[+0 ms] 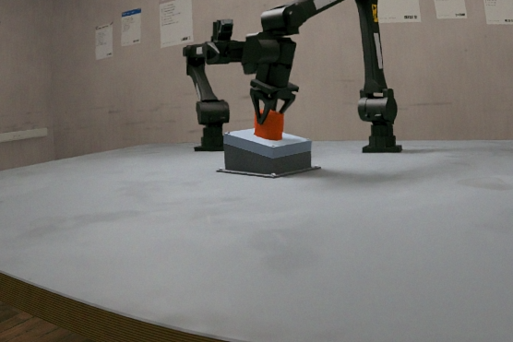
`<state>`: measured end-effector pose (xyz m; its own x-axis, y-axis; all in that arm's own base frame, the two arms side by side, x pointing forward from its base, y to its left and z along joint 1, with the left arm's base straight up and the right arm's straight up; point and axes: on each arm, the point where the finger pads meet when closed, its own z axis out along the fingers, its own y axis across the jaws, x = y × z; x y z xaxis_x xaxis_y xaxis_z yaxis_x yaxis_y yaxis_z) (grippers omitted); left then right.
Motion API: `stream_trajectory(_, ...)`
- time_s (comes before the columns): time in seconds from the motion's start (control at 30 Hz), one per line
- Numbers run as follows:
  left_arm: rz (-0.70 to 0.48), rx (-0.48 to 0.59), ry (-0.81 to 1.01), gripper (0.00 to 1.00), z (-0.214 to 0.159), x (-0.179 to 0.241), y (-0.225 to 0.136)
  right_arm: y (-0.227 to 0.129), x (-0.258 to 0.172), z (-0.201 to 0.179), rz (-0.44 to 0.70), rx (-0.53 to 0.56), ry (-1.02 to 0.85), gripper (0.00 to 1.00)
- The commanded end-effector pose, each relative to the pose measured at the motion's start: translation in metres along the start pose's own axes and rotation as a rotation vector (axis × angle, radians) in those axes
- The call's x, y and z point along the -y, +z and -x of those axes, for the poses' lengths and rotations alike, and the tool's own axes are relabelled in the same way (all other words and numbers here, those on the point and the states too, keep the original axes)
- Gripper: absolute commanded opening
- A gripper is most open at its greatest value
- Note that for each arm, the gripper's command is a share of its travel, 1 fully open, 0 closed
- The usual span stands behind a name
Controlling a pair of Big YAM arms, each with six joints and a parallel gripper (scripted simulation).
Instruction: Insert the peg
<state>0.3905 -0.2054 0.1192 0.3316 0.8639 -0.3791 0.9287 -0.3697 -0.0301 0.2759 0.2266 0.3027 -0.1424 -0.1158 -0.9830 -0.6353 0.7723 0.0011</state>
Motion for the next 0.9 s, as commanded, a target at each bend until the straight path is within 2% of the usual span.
stream_trajectory(0.0,-0.006,0.002,-0.005,0.40,0.002,0.000,0.014,0.001,0.003,0.021,-0.009,0.033,0.002,1.00)
stream_trajectory(0.4,-0.026,0.003,0.021,0.40,0.001,0.005,0.025,0.001,0.003,0.021,-0.009,0.033,0.002,1.00)
stream_trajectory(0.47,0.033,0.001,0.033,0.40,0.005,-0.013,-0.009,0.001,0.003,0.021,-0.009,0.033,0.002,1.00)
stream_trajectory(0.5,0.037,0.001,0.023,0.40,0.000,-0.013,-0.015,0.001,0.003,0.021,-0.009,0.033,0.002,1.00)
stream_trajectory(0.83,0.036,0.001,0.018,0.40,0.000,-0.013,-0.015,0.001,0.003,0.021,-0.009,0.033,0.002,1.00)
stream_trajectory(0.87,0.036,0.001,0.018,0.51,0.000,-0.013,-0.015,0.001,0.003,0.021,-0.009,0.033,0.002,1.00)
